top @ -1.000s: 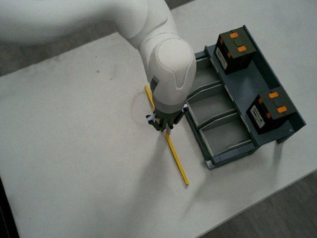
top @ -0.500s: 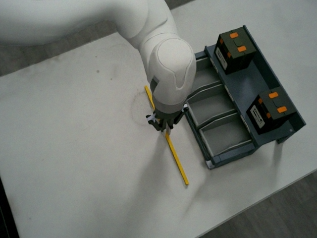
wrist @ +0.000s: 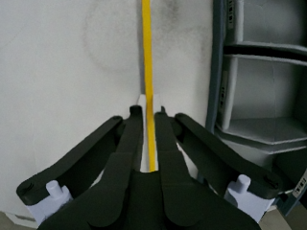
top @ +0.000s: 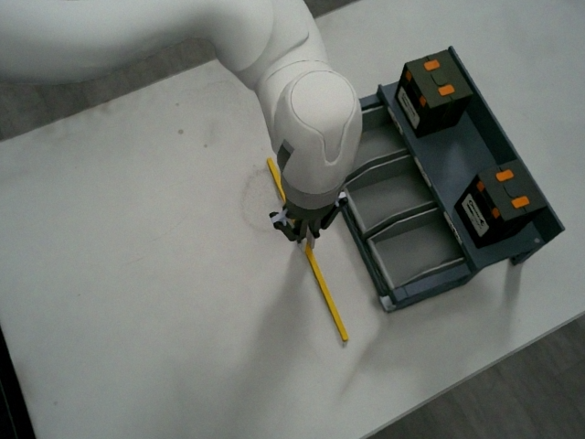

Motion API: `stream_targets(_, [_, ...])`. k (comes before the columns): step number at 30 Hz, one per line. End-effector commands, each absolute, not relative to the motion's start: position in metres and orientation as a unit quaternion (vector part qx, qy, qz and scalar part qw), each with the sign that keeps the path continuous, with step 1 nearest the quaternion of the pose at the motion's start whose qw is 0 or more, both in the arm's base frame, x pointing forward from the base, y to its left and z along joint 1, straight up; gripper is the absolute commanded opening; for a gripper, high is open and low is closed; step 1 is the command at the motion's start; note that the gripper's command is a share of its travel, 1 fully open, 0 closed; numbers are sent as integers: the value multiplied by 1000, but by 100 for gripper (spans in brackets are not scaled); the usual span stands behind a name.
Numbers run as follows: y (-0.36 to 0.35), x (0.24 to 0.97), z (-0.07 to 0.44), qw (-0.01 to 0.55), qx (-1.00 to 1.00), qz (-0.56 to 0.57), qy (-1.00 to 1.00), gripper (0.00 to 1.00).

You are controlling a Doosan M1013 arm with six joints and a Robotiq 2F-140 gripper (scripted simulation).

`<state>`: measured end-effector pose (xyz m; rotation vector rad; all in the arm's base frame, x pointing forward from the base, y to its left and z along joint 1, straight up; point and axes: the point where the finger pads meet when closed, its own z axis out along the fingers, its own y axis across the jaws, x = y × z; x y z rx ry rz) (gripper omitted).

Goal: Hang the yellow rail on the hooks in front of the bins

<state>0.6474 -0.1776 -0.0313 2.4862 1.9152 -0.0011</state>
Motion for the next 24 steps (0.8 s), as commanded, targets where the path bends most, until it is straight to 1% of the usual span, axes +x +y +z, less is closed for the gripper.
stream_targets(1, [-178, 647, -31, 2, 792, 0, 610, 10])
stream_targets(14, [-178, 647, -31, 2, 792, 0, 610, 10])
stream_targets(19, [-176, 662, -5, 0, 795, 0, 607, 10])
stream_targets(24, [-176, 662, -5, 0, 795, 0, 607, 10])
